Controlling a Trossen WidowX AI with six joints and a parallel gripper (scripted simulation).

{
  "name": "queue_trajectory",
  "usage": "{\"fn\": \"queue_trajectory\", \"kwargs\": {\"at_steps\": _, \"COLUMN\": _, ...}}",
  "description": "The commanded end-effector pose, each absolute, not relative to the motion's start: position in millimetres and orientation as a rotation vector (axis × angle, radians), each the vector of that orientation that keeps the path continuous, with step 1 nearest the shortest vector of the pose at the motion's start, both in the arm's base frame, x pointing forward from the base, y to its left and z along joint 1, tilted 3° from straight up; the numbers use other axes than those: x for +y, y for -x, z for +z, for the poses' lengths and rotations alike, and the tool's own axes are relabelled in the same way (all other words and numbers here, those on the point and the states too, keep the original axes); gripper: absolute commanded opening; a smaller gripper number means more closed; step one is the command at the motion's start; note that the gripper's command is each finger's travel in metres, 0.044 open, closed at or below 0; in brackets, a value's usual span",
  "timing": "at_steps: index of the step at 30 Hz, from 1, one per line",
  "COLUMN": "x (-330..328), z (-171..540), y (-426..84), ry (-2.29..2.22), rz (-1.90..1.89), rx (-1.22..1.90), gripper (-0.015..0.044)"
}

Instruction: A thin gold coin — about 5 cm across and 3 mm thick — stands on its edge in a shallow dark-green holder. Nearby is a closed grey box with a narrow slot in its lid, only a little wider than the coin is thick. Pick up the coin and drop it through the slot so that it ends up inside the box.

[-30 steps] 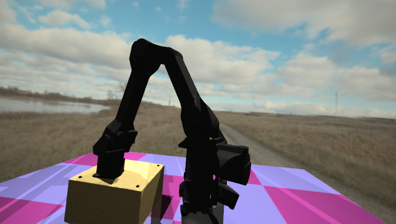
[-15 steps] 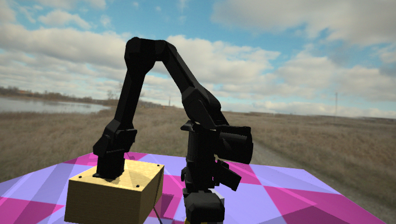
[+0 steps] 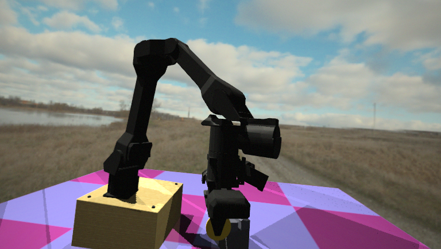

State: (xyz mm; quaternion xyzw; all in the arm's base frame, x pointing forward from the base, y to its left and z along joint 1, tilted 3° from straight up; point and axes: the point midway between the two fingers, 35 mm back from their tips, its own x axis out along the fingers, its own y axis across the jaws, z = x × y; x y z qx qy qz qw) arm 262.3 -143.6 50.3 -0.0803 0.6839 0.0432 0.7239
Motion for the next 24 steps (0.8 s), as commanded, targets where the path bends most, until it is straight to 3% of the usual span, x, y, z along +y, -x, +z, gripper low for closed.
{"fn": "queue_trajectory", "kwargs": {"at_steps": 1, "x": -142.9, "z": 56.1, "y": -262.0, "ry": 0.173, "rz": 0.094, "rx": 1.506, "gripper": 0.0000}}
{"fn": "queue_trajectory", "kwargs": {"at_steps": 24, "x": -147.4, "z": 56.9, "y": -265.9, "ry": -0.437, "rz": -0.477, "rx": 1.445, "gripper": 0.0000}}
